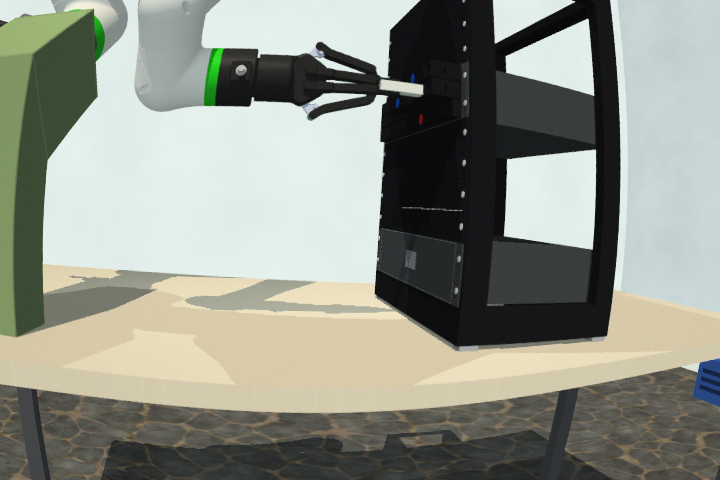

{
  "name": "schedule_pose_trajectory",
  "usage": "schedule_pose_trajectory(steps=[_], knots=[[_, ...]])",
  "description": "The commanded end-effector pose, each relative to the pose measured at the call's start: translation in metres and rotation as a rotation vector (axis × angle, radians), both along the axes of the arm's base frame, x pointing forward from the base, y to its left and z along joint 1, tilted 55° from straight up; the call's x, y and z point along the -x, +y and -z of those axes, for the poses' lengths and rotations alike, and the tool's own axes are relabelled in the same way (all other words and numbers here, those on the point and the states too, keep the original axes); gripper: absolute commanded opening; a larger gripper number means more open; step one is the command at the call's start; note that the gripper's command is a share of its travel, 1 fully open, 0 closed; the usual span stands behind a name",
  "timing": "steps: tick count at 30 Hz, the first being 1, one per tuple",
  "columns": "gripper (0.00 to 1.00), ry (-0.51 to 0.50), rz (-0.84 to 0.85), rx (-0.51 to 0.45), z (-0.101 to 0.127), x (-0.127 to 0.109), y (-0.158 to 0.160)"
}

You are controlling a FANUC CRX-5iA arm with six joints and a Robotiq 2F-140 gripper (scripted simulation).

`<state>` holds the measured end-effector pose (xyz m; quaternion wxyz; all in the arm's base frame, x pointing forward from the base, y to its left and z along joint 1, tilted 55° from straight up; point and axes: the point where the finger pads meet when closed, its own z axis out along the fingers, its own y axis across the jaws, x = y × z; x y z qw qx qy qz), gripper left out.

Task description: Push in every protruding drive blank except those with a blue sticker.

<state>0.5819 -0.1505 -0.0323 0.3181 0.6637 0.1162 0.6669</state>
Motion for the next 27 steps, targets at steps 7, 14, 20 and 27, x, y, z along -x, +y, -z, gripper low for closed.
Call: schedule_pose_trajectory(steps=[7, 14, 20, 27], knots=[[0.00, 0.000, 0.000, 0.000, 0.000, -0.004, -0.001], [0.00, 0.000, 0.000, 0.000, -0.001, -0.010, -0.003], [0.00, 0.000, 0.000, 0.000, -0.001, -0.010, -0.003], [0.00, 0.000, 0.000, 0.000, -0.001, -0.012, -0.004]])
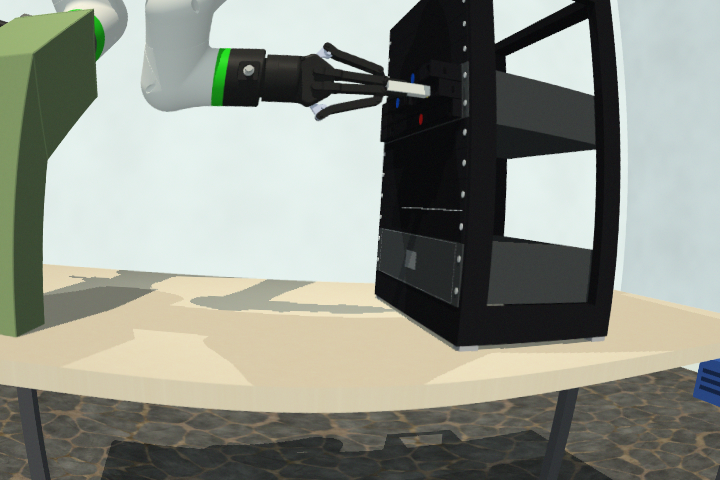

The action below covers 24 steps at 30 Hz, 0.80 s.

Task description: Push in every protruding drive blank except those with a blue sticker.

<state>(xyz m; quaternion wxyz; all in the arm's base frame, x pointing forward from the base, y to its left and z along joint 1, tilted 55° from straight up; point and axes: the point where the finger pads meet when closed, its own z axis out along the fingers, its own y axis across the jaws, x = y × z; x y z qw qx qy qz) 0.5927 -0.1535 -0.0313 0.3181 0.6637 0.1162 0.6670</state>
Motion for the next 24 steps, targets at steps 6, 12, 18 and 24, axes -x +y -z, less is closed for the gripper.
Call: schedule_pose_trajectory(steps=[6, 12, 18, 24], knots=[[0.00, 0.000, 0.000, 0.000, -0.0007, -0.0084, -0.0025], [0.00, 0.000, 0.000, 0.000, -0.0007, -0.0085, -0.0026], [0.00, 0.000, 0.000, 0.000, -0.0008, -0.0091, -0.0027], [0.00, 0.000, 0.000, 0.000, -0.0010, -0.0113, -0.0034]])
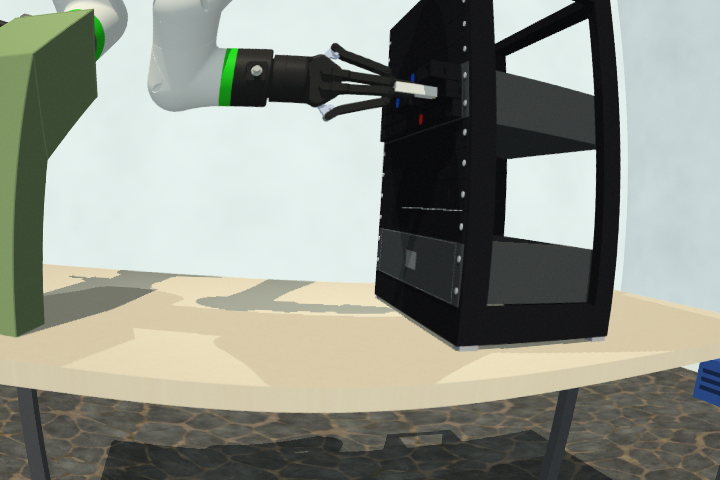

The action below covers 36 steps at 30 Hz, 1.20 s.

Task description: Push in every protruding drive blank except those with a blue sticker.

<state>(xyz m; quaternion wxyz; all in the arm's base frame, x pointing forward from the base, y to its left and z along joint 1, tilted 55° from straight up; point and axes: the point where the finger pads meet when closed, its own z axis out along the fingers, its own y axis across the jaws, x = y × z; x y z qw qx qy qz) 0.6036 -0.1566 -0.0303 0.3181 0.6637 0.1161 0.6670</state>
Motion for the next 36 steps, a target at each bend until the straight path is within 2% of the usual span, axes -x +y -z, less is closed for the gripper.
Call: schedule_pose_trajectory(steps=[1, 36], knots=[[0.00, 0.000, 0.000, 0.000, 0.0000, -0.0004, -0.0003], [0.00, 0.000, 0.000, 0.000, -0.0006, -0.0062, -0.0020]])
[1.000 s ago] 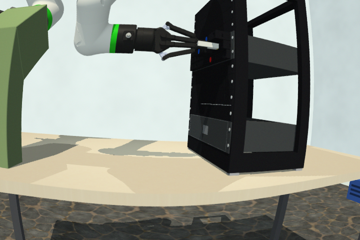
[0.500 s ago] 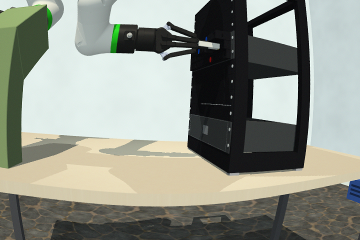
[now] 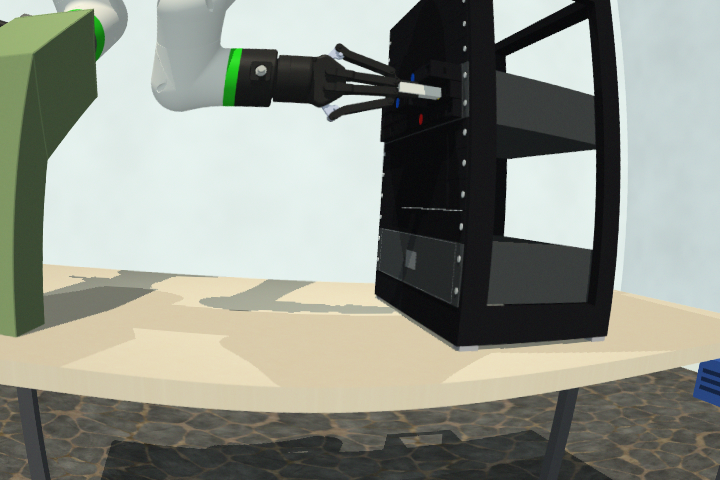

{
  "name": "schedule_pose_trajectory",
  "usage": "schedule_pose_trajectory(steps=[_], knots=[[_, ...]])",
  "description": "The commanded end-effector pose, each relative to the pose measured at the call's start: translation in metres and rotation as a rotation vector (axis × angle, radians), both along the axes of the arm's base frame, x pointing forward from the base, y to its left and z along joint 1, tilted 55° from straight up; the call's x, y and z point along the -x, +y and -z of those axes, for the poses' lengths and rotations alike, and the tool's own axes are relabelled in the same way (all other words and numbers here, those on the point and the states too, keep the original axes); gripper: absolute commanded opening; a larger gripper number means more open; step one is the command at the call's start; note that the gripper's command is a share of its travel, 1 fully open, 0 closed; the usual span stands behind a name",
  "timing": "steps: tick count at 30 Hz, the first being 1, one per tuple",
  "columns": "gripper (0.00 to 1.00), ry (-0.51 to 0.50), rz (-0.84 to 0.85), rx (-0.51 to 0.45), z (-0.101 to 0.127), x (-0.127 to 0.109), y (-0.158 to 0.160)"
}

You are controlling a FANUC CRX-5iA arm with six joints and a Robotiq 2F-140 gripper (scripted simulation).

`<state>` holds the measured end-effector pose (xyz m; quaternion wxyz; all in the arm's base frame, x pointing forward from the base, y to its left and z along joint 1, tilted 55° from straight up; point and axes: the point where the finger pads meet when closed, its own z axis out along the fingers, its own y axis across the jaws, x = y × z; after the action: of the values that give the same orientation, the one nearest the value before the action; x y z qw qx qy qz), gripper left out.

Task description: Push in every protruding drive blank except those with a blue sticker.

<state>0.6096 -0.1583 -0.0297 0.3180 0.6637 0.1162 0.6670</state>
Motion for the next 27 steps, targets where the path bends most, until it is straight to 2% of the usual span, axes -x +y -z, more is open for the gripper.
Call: schedule_pose_trajectory(steps=[1, 27], knots=[[0.00, 0.000, 0.000, 0.000, 0.0000, -0.0001, -0.0003], [0.00, 0.000, 0.000, 0.000, -0.0003, -0.0034, -0.0012]])
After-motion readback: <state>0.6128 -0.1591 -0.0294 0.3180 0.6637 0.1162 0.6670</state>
